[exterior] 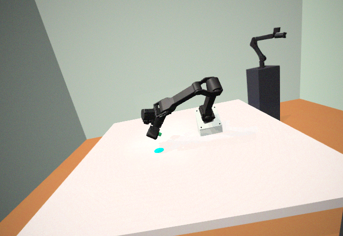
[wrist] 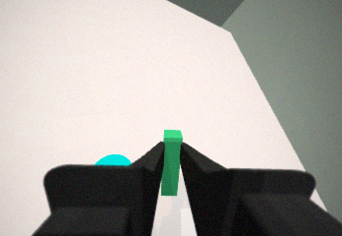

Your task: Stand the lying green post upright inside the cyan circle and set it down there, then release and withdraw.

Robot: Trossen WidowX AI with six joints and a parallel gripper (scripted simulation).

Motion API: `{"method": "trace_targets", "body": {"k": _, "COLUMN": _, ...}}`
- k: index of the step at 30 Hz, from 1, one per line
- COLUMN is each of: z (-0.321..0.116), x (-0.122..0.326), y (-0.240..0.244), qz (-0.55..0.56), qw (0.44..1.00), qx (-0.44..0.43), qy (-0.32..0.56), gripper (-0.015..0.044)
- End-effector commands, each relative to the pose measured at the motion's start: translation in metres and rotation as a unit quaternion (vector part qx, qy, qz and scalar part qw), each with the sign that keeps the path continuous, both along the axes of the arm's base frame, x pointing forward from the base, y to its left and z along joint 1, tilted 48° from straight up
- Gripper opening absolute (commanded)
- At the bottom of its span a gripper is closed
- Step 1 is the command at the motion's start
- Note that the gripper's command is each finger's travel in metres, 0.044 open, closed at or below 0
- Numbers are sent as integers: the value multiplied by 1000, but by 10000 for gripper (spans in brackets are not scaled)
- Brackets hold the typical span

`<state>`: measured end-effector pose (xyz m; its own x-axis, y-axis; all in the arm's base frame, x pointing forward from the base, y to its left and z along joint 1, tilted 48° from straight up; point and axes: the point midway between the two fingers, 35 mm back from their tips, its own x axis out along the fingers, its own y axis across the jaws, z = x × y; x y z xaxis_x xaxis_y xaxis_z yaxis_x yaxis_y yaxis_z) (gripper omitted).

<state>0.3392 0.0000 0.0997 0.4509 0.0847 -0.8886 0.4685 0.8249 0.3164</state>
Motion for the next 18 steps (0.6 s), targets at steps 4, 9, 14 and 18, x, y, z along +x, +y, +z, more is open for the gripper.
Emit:
{"method": "trace_targets", "body": {"k": 4, "z": -1, "x": -1, "y": 1, "qz": -15, "qw": 1000, "qx": -11, "qy": -17, "gripper": 23}}
{"method": "trace_targets", "body": {"k": 9, "z": 0, "x": 0, "y": 1, "qz": -23, "qw": 999, "qx": -18, "qy": -30, "gripper": 23}}
{"method": "trace_targets", "body": {"k": 14, "z": 1, "x": 0, "y": 2, "qz": -32, "qw": 998, "qx": -24, "qy": -43, "gripper": 23}}
{"method": "trace_targets", "body": {"k": 18, "z": 2, "x": 0, "y": 2, "qz": -40, "qw": 997, "qx": -28, "qy": -54, "gripper": 23}}
